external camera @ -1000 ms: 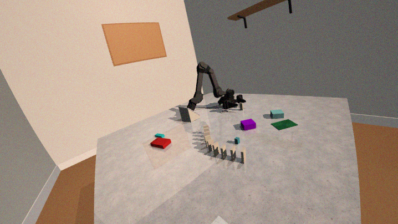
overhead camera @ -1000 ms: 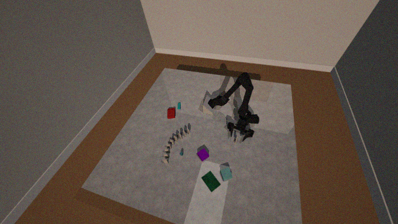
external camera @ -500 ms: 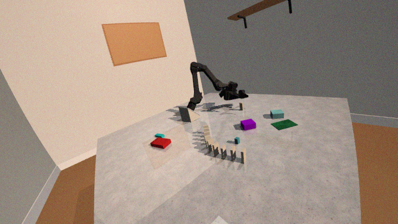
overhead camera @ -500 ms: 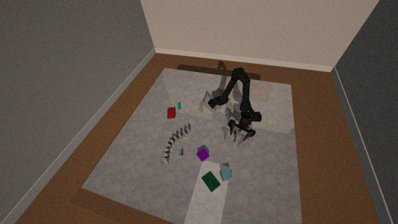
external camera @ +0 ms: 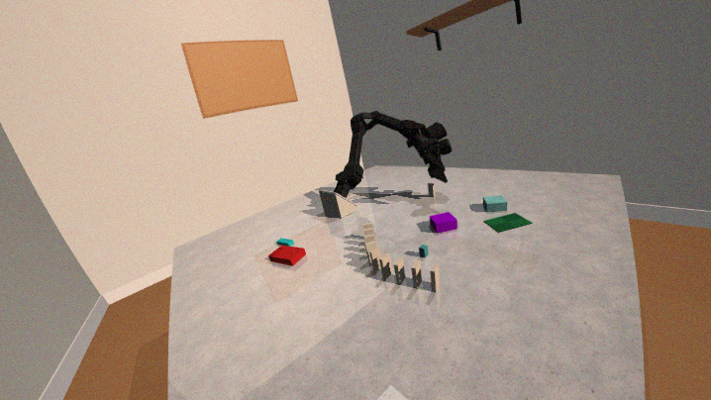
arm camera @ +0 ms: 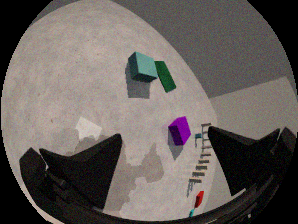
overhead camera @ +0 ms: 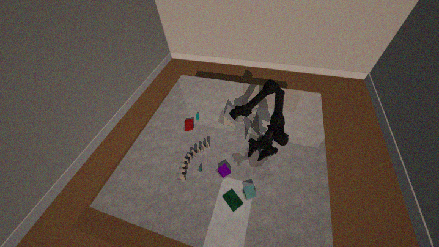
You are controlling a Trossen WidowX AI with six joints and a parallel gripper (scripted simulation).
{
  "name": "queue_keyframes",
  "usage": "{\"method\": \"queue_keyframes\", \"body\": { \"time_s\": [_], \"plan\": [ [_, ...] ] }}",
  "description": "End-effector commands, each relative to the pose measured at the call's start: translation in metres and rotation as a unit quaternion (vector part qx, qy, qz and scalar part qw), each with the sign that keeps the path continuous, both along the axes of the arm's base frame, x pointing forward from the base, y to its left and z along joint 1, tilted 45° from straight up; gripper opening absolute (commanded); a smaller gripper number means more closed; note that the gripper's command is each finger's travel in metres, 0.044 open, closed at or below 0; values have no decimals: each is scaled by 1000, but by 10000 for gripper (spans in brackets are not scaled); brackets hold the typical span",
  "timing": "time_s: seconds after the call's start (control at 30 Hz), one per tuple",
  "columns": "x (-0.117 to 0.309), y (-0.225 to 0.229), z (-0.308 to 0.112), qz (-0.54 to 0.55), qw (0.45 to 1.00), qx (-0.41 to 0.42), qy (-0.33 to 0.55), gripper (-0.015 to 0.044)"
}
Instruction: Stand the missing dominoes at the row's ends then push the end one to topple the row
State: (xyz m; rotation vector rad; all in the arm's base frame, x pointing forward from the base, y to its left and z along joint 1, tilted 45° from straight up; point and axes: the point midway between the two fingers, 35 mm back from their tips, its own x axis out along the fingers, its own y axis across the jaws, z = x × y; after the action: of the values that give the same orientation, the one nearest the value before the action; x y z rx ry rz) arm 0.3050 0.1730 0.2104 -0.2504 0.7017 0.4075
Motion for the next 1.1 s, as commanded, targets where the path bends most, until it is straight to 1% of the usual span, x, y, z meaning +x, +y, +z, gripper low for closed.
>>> {"method": "queue_keyframes", "body": {
  "time_s": [0.0, 0.1, 0.17, 0.3, 0.4, 0.47, 0.83, 1.07],
  "plan": [
    [-7, -5, -10, 105, 991, -56, 53, 440],
    [-21, -11, -16, 238, 961, -91, 104, 440],
    [-32, -11, -13, 327, 932, -90, 125, 440],
    [-52, -9, 6, 474, 870, -42, 130, 440],
    [-61, -8, 25, 546, 831, 10, 106, 440],
    [-62, -7, 30, 559, 823, 23, 97, 440],
    [-62, -7, 30, 559, 823, 23, 98, 440],
    [-67, 25, -3, 559, 823, 22, 97, 440]
  ]
}}
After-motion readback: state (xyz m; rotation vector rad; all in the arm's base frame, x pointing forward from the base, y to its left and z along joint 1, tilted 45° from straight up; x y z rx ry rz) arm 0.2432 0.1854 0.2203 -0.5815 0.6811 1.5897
